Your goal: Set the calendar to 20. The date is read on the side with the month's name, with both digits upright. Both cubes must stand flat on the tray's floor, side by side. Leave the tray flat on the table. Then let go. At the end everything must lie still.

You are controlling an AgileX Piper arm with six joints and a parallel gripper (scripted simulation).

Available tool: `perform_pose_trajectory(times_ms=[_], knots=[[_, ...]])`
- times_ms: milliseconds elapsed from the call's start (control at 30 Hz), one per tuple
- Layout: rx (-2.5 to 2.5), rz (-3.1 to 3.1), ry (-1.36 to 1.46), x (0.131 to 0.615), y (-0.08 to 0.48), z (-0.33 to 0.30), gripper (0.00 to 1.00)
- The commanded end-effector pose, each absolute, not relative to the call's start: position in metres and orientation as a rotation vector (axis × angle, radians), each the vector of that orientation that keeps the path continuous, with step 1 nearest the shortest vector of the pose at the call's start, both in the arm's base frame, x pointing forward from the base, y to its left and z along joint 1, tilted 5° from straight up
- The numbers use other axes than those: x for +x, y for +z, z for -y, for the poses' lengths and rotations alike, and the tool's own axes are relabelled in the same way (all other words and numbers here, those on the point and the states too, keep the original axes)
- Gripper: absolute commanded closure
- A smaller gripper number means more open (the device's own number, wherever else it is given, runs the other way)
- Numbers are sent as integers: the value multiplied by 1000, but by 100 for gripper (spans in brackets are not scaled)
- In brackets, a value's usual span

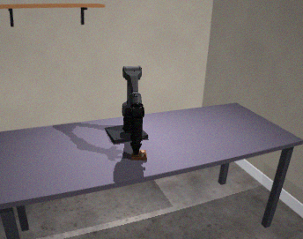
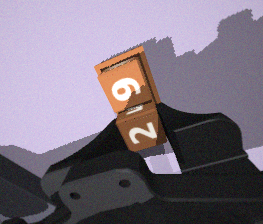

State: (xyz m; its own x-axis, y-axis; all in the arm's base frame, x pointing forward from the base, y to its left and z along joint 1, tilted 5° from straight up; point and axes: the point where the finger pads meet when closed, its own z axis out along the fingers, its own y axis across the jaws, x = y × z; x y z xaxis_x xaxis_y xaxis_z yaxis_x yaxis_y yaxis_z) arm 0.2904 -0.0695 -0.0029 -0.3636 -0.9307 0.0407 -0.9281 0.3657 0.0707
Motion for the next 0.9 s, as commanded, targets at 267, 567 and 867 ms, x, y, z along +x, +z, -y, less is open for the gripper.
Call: perform_pose_trajectory(times_ms=[267,567,867], knots=[[1725,2536,-54,290,-3,70,65],[1724,2534,-57,290,-6,70,65],[1724,2534,-57,289,-11,70,65]])
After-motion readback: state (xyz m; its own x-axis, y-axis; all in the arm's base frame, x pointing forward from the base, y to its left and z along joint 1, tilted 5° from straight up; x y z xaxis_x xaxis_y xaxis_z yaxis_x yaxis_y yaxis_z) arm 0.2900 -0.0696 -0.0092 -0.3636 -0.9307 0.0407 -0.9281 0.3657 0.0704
